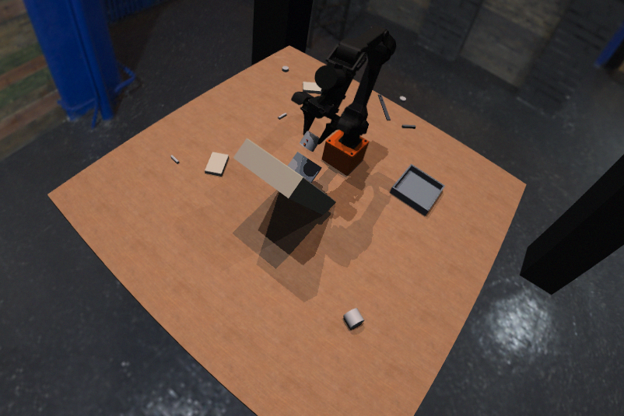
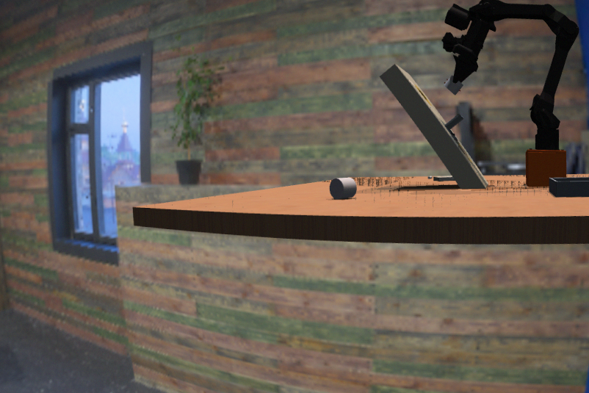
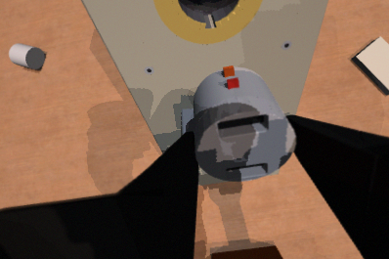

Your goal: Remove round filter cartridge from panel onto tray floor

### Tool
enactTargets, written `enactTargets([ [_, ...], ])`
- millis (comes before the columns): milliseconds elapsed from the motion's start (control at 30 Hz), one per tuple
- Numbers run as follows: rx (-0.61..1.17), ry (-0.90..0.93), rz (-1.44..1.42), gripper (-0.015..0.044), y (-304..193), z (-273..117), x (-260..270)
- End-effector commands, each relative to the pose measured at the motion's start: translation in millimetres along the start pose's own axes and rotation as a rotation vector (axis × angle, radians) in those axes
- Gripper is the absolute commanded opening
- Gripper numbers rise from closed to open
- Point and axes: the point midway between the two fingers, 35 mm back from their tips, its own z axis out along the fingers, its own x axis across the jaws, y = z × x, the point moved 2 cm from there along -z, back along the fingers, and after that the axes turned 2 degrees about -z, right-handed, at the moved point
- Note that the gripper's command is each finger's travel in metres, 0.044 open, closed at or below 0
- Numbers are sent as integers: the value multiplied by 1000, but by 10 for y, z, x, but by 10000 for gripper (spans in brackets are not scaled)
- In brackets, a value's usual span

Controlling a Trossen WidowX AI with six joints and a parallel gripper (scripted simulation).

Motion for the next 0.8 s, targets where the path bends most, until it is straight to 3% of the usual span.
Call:
enactTargets([
  [0,-13,-2,5,0,4,-145,1],
  [767,-12,4,8,0,33,-7,841],
])
